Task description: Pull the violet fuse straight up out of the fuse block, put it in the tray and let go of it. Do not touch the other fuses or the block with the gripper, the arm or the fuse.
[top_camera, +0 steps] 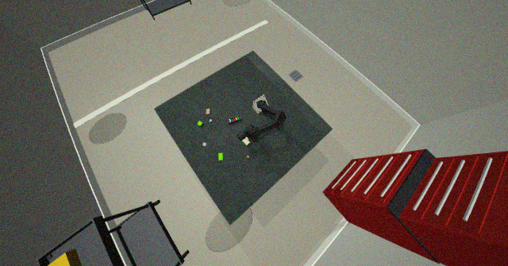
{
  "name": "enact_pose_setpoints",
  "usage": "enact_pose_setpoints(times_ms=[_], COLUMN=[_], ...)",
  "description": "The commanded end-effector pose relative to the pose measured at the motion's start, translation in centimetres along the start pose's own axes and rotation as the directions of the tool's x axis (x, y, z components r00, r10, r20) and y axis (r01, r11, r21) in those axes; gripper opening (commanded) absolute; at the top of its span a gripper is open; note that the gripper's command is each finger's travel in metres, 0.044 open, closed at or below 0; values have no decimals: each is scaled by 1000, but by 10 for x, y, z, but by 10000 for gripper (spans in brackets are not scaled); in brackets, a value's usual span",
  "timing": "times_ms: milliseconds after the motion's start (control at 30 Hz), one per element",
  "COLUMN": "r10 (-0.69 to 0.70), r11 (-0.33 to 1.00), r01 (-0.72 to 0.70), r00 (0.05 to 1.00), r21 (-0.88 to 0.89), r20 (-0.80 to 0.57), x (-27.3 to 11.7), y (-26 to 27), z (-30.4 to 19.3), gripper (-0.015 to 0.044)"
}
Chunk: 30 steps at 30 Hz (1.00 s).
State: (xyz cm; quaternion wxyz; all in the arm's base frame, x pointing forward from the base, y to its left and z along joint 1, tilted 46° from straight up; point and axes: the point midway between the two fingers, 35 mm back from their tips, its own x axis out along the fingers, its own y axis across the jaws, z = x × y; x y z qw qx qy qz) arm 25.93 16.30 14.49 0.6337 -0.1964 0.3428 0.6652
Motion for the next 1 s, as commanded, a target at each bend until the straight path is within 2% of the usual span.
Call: enact_pose_setpoints(times_ms=[0, 967], r10=[-7, -8], r11=[1000, 1000], r01=[7, 8], r00=[1000, 1000], r21=[-2, 4], r20=[5, 2], x=[-24, -31], y=[-1, -1], z=[0, 0], gripper=[330, 330])
